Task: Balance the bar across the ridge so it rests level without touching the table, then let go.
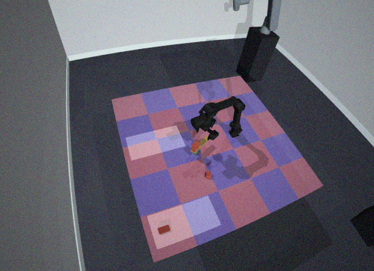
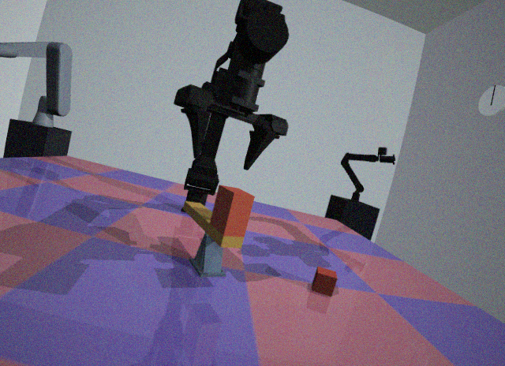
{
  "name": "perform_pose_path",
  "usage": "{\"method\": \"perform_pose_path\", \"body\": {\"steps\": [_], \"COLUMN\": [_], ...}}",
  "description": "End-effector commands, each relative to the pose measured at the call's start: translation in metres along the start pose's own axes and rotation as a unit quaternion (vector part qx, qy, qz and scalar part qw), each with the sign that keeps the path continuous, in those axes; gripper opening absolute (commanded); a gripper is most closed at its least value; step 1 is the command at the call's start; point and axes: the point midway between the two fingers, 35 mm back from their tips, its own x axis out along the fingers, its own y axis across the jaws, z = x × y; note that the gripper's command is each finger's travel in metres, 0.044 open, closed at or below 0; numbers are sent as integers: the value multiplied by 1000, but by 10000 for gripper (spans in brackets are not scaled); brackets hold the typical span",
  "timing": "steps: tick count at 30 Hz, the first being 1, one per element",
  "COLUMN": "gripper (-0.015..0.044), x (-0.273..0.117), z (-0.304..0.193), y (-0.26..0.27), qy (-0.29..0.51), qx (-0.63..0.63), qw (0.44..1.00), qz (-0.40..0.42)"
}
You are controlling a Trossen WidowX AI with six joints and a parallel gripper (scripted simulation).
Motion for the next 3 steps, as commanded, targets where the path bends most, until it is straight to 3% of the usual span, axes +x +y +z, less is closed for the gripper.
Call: {"method": "perform_pose_path", "body": {"steps": [1,3], "gripper": [440,440], "x": [0,0], "z": [0,0], "y": [0,0], "qy": [-1,-1], "qx": [0,0], "qw": [1000,1000], "qz": [0,0]}}
